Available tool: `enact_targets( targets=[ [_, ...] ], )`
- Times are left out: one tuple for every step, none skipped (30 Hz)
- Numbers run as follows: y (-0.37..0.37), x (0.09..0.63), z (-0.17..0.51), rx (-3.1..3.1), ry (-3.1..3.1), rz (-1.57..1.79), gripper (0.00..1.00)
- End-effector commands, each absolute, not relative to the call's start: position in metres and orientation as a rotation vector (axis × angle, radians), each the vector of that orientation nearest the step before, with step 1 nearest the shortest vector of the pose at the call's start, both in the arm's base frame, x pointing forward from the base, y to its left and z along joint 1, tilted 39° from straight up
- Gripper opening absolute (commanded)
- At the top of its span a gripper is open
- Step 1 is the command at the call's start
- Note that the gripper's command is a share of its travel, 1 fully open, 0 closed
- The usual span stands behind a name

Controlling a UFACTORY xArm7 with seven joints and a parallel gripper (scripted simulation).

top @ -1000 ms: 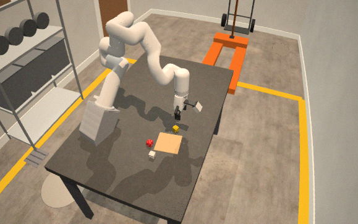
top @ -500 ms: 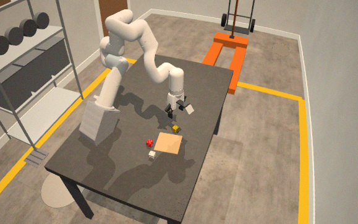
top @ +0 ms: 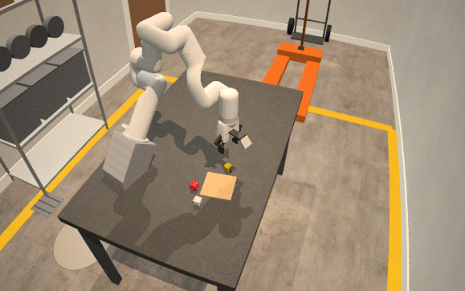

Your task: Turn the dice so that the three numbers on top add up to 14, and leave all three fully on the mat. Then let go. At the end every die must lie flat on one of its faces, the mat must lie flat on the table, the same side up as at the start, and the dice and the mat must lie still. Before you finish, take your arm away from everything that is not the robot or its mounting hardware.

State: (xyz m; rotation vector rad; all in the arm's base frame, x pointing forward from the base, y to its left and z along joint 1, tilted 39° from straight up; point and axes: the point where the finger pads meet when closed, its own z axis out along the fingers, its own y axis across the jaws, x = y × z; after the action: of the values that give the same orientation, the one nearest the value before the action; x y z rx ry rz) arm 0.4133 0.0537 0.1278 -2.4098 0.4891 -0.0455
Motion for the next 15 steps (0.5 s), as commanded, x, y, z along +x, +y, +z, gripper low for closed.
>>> enact_targets(
  targets=[
    [0.053, 0.414, 0.128, -2.409, 0.492, -0.049, 1.0],
    [0.053, 0.414, 0.128, -2.407, 0.499, -0.045, 1.0],
    [0.053, 0.414, 0.128, -2.403, 0.517, -0.037, 1.0],
    [0.054, 0.414, 0.127, -2.395, 0.549, -0.022, 1.0],
    [0.056, 0.414, 0.126, -2.382, 0.597, 0.0, 1.0],
    [0.057, 0.414, 0.124, -2.364, 0.662, 0.029, 1.0],
    [0.059, 0.414, 0.122, -2.343, 0.73, 0.06, 1.0],
    [0.059, 0.414, 0.122, -2.339, 0.743, 0.066, 1.0],
    [0.059, 0.414, 0.122, -2.339, 0.743, 0.066, 1.0],
    [0.059, 0.414, 0.122, -2.339, 0.743, 0.066, 1.0],
    [0.062, 0.413, 0.12, -2.307, 0.838, 0.108, 1.0],
    [0.063, 0.413, 0.118, -2.288, 0.891, 0.131, 1.0],
    [0.063, 0.413, 0.118, -2.278, 0.917, 0.143, 1.0],
    [0.064, 0.413, 0.117, -2.267, 0.946, 0.156, 1.0],
    [0.065, 0.413, 0.116, -2.248, 0.993, 0.175, 1.0]
  ],
)
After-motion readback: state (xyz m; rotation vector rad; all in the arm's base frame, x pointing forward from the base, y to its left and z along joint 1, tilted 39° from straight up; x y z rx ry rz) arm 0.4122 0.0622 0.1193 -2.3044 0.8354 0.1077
